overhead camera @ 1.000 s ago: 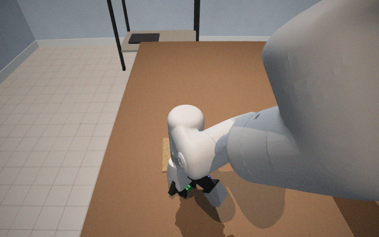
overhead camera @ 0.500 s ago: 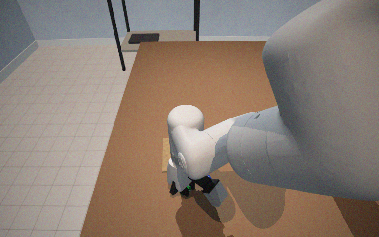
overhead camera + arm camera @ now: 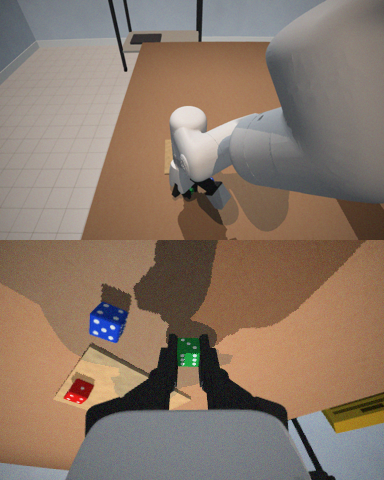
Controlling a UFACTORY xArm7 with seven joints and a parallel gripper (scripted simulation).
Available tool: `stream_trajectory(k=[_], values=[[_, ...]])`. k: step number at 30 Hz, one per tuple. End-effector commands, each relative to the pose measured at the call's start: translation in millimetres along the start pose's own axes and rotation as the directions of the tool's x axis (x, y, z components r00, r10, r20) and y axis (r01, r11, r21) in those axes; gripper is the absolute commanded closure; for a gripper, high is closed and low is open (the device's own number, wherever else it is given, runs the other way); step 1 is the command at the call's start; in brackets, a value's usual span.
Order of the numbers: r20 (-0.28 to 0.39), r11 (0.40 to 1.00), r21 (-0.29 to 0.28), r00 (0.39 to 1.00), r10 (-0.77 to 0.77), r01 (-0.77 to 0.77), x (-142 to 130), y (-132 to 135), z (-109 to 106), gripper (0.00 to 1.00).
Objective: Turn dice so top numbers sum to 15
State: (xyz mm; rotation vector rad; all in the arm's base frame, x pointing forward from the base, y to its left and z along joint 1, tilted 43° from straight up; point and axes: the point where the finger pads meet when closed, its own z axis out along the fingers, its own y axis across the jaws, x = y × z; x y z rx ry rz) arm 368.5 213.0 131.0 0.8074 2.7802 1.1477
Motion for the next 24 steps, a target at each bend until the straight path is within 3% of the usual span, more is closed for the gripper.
stream_trajectory(k=[1,15,19,24], values=[[0.002,1.0,-0.001,1.0,0.001,-0.001,-1.1,0.3,-0.7,0.85],[0.002,1.0,-0.001,1.0,0.001,-0.001,-1.1,0.3,-3.7,0.85],[0.002,1.0,-0.001,1.0,0.001,-0.001,-1.0,0.3,-19.1,0.85],[0.002,1.0,-0.001,1.0,0.001,-0.001,-0.9,0.3,-55.3,0.85]])
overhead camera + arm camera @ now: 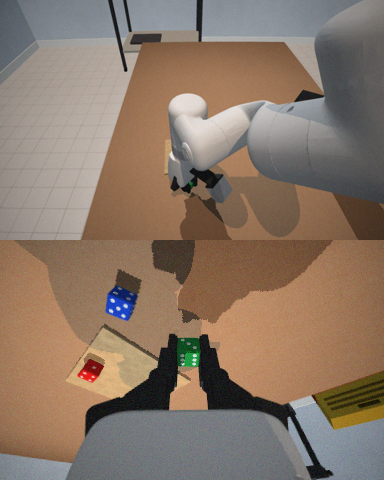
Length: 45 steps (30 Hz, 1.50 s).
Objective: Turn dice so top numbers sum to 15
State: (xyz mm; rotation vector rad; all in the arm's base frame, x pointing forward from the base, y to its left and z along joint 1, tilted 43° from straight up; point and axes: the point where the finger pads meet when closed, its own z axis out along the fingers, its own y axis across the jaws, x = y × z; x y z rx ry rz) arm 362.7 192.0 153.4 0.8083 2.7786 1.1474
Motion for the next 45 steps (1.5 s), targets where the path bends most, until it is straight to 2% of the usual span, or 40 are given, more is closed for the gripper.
stream_trajectory(k=[1,4,6,10,23,28,31,32,38,41,45], values=[[0.001,1.0,-0.001,1.0,0.0,0.0,0.2,0.5,-31.8,0.85],[0.001,1.0,-0.001,1.0,0.0,0.0,0.2,0.5,-52.6,0.85],[0.001,1.0,-0.001,1.0,0.0,0.0,0.2,0.5,-52.6,0.85],[0.001,1.0,-0.001,1.0,0.0,0.0,0.3,0.4,-67.6,0.85],[0.001,1.0,-0.001,1.0,-0.004,0.004,-0.2,0.1,-69.5,0.85],[0.0,0.993,-0.004,0.993,-0.118,0.118,-15.5,-9.0,-71.1,0.85],[0.001,0.965,-0.006,0.965,-0.263,0.263,-35.0,-23.1,-72.7,0.85],[0.001,0.964,-0.006,0.964,-0.266,0.266,-35.5,-23.5,-72.8,0.85],[0.003,0.875,-0.005,0.875,-0.484,0.484,-65.8,-51.7,-74.4,0.85],[0.003,0.875,-0.005,0.875,-0.485,0.485,-66.0,-51.8,-74.4,0.85],[0.003,0.769,-0.001,0.769,-0.639,0.639,-88.4,-79.0,-74.5,0.85]])
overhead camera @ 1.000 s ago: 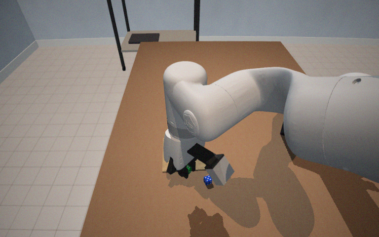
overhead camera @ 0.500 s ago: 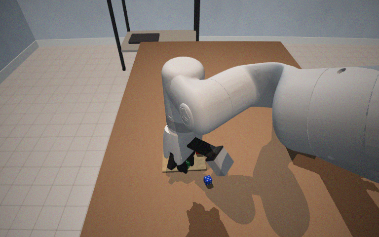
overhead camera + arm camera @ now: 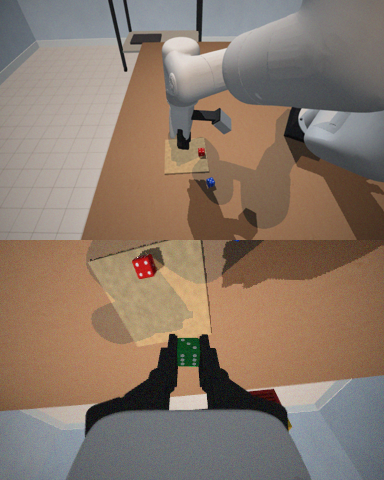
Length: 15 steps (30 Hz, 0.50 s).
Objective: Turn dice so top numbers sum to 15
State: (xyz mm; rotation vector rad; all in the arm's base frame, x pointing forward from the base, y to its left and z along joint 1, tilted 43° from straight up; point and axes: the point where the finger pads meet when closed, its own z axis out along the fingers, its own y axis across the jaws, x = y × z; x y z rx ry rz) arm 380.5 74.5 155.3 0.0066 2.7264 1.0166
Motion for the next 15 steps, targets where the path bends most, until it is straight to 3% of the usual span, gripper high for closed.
stream_trajectory(k=[1,15], values=[[0.004,0.987,-0.007,0.987,-0.16,0.16,-5.3,-30.9,-0.4,0.85],[0.003,0.978,-0.006,0.978,-0.209,0.209,-5.7,-40.6,-0.1,0.85]])
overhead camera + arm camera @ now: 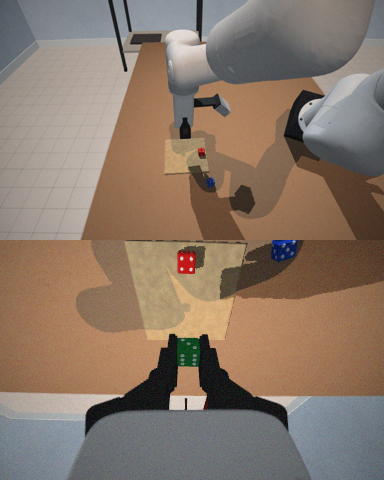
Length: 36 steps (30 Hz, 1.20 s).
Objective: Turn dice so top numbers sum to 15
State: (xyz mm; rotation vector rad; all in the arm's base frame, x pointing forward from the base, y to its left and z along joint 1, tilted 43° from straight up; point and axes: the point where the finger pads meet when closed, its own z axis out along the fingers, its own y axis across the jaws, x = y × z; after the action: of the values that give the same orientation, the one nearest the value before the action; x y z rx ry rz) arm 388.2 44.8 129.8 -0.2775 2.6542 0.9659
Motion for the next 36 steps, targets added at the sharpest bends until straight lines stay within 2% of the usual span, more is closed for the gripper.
stream_trajectory(k=[1,14,29,36], values=[[0.003,1.0,0.002,1.0,0.001,-0.001,-0.8,-1.2,-1.3,0.85],[0.003,1.0,0.001,1.0,0.001,-0.001,-0.9,-1.3,12.0,0.85],[0.003,1.0,0.002,1.0,0.001,-0.001,-1.3,-1.9,79.7,0.85],[0.003,1.0,0.001,1.0,0.001,-0.001,-1.4,-2.0,91.9,0.85]])
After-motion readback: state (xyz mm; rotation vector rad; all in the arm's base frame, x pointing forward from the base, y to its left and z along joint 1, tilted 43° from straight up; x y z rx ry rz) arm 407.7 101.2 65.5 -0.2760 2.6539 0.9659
